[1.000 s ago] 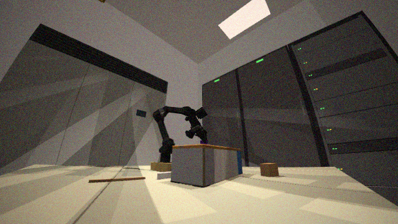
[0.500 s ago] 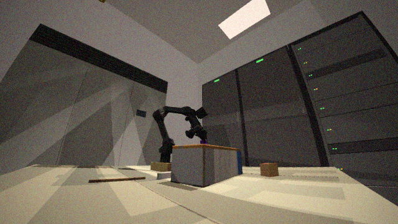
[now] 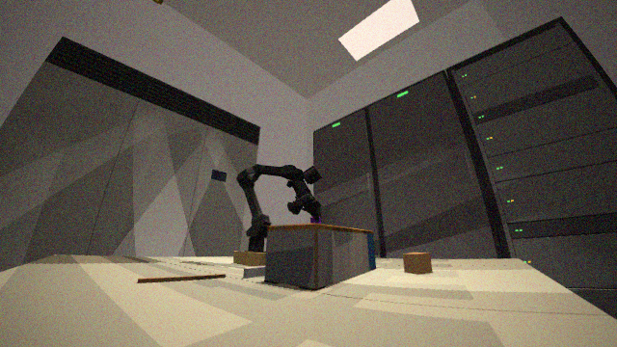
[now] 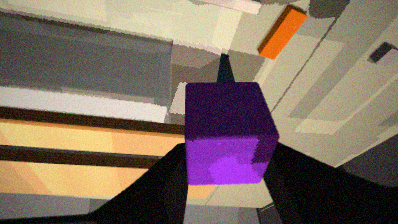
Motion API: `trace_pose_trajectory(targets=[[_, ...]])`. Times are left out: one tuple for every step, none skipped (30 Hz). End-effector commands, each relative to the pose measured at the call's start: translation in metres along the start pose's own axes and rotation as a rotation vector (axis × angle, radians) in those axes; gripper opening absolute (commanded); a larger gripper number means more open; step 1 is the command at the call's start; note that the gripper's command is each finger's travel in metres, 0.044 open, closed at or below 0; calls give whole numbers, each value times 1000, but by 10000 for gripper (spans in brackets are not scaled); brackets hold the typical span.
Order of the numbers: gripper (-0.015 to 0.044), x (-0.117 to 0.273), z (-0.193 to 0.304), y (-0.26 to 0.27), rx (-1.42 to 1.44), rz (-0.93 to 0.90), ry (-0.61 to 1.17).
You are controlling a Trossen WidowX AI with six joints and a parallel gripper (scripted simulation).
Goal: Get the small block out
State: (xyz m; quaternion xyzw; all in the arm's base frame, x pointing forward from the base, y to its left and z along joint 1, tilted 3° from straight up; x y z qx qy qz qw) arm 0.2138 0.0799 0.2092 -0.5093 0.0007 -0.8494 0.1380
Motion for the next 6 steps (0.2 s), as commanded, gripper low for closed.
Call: trace_pose_trajectory(targets=[[0,1,0,0,6,6,3],[0,1,0,0,6,6,3],[0,1,0,0,6,6,3],[0,1,0,0,6,6,3],[0,1,0,0,6,6,3],[0,1,0,0,6,6,3]])
Point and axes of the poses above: the point midway between the two fingers, 35 mm back from their tips, its own x axis back along the fingers, its own y axis across the jaws, z = x × y, the point moved 6 cm from there along x, back along the fingers, and after that the axes turned 8 degrees about -x, right-handed, at the moved point
